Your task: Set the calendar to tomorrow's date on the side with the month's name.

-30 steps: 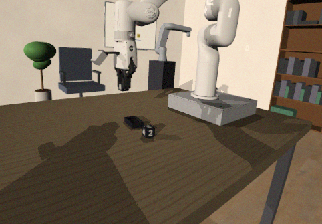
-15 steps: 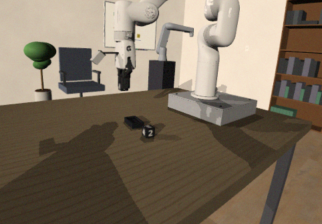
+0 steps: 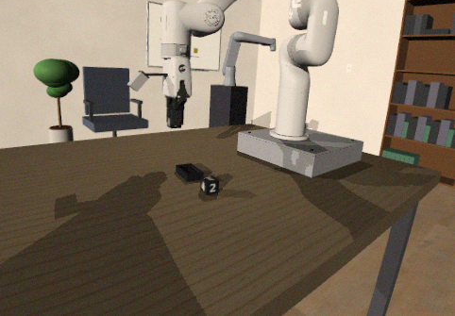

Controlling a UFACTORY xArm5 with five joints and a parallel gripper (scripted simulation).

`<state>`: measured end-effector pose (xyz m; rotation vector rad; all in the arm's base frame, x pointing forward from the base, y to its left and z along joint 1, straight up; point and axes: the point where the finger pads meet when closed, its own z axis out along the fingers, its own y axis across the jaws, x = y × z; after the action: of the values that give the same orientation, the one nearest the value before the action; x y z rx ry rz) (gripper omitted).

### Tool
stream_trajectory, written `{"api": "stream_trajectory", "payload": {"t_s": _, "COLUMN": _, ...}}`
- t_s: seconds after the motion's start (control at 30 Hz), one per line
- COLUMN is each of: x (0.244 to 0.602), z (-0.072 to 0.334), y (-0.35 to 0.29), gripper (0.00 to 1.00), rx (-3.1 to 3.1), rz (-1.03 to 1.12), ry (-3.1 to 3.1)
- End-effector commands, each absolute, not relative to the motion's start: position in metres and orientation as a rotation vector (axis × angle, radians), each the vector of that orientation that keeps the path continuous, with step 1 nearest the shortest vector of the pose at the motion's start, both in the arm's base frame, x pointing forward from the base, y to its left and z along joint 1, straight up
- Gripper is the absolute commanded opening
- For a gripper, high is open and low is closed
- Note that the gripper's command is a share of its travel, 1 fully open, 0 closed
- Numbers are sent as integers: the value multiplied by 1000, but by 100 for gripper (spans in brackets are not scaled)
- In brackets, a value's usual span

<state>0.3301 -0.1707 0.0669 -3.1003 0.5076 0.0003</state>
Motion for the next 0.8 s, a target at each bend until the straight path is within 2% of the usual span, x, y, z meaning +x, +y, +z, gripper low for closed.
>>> {"api": "stream_trajectory", "payload": {"t_s": 0.0, "x": 331, "z": 68, "y": -171, "gripper": 27, "rx": -3101, "rz": -5, "ry": 508}}
{"api": "stream_trajectory", "payload": {"t_s": 0.43, "x": 331, "z": 44, "y": -171, "gripper": 27, "rx": -3101, "rz": -5, "ry": 508}}
{"api": "stream_trajectory", "payload": {"t_s": 0.77, "x": 331, "z": -4, "y": -171, "gripper": 27, "rx": -3101, "rz": -5, "ry": 508}}
